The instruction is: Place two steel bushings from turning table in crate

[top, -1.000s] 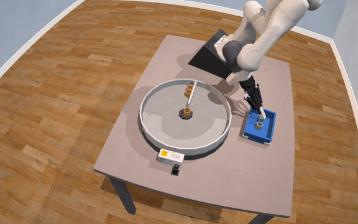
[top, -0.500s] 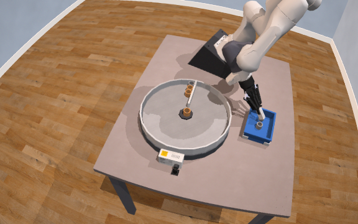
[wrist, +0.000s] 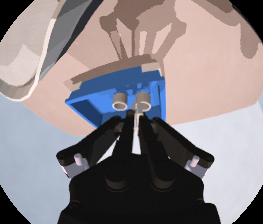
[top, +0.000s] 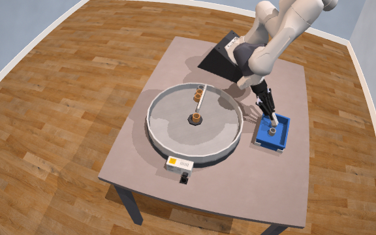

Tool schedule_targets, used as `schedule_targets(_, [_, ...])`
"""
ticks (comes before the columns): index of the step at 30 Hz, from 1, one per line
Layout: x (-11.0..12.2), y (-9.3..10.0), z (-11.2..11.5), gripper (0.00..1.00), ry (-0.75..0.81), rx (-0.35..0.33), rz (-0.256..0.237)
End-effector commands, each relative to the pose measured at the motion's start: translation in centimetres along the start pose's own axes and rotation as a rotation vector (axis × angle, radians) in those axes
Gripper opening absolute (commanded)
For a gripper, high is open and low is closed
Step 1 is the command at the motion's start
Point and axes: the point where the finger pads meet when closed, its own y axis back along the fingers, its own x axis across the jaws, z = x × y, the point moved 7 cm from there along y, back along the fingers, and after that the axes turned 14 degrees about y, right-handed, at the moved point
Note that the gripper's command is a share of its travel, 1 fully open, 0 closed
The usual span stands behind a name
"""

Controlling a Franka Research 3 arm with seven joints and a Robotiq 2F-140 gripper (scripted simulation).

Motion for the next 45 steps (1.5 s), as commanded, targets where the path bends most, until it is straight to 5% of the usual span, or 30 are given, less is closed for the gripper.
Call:
schedule_targets(1, [-0.06, -0.06, 0.00, 0.00, 0.009, 0.001, -0.001])
schedule_targets(45, [-0.02, -0.58, -0.32, 0.00, 0.009, 0.001, -0.001])
